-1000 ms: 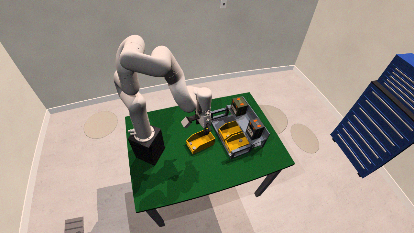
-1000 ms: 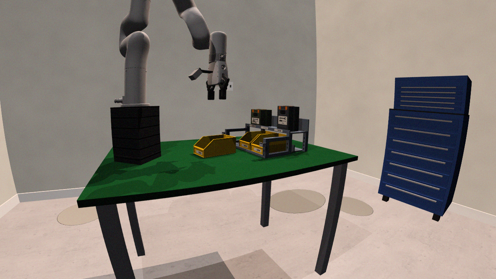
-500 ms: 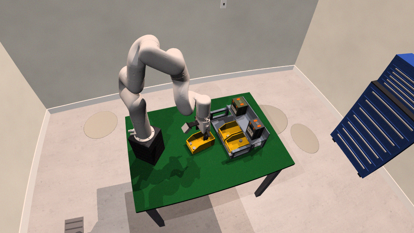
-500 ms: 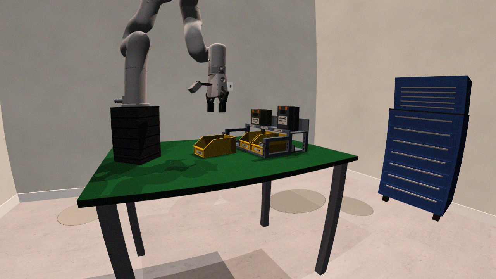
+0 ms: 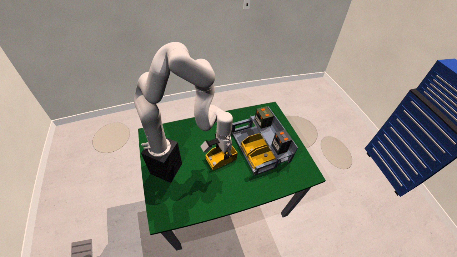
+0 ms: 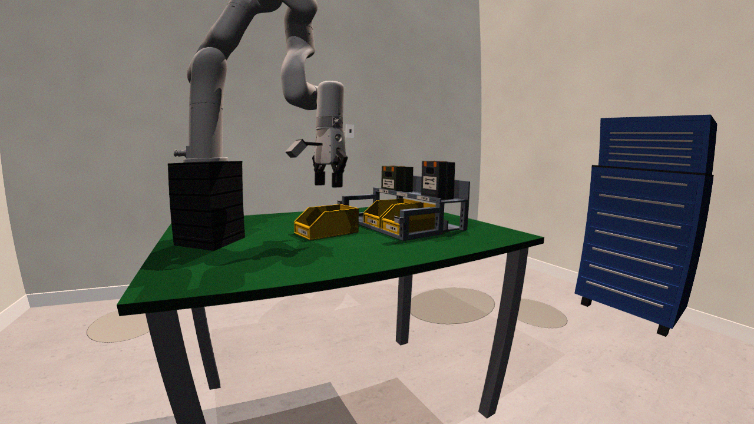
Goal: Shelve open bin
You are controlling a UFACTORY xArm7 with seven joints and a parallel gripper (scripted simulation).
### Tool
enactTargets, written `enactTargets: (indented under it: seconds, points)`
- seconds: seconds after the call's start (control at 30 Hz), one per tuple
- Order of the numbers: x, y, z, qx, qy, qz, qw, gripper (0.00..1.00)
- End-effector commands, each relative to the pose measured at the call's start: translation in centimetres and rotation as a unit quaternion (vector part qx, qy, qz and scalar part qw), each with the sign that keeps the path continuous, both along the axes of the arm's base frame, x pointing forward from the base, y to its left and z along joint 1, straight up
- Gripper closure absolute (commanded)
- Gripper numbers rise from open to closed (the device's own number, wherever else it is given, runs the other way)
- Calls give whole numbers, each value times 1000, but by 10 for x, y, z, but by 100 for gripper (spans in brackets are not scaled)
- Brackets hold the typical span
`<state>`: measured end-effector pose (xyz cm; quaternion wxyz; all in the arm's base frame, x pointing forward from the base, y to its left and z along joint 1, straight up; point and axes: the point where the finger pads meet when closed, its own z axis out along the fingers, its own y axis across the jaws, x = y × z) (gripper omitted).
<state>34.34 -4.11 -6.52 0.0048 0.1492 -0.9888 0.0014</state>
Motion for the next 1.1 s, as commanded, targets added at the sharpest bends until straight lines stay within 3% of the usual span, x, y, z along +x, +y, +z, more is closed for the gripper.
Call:
enactTargets:
  seconds: [0.0, 1.07]
  points:
    - [3, 0, 0, 5, -8, 1, 1000, 0]
    - [3, -1, 15, 5, -8, 1, 1000, 0]
